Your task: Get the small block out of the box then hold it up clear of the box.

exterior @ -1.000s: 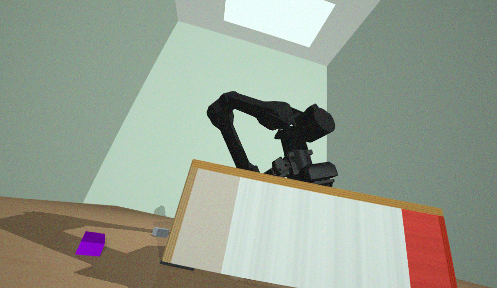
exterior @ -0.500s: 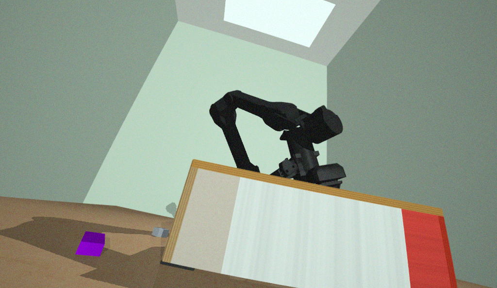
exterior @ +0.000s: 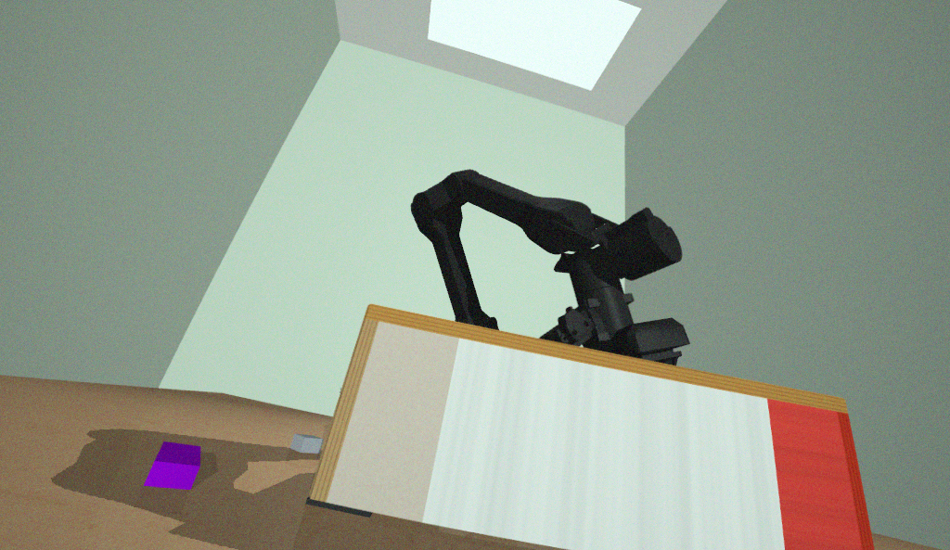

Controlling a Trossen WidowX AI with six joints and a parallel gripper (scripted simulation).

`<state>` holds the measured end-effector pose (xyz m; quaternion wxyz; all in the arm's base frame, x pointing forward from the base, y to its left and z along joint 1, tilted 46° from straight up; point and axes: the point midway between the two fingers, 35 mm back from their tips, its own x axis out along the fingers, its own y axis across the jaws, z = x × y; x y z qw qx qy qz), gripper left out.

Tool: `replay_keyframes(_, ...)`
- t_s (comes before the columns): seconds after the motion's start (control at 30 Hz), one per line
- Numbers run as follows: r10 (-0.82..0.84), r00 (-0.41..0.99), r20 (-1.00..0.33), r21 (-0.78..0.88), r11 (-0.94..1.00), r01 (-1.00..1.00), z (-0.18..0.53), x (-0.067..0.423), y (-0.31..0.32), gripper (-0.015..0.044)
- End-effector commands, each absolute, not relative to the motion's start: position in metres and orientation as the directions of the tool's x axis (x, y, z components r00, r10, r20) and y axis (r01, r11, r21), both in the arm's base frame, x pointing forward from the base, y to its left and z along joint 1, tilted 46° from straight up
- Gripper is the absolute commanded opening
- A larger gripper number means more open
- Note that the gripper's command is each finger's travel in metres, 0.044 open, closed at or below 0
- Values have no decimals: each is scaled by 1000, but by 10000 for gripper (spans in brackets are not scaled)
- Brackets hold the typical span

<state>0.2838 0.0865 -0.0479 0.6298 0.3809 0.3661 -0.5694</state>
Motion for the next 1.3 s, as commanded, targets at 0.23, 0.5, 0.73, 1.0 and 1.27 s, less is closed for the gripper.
replay_keyframes(0.23,-434,84,-897,64,60,996,-65,284,104,400)
replay_keyframes(0.5,-434,84,-897,64,60,996,-70,284,109,400)
replay_keyframes(0.73,-434,83,-897,62,62,996,-45,282,134,400)
replay_keyframes(1.0,-436,82,-896,60,63,996,-25,278,152,400)
replay_keyframes(1.27,-452,175,-875,-136,575,807,-31,279,166,285)
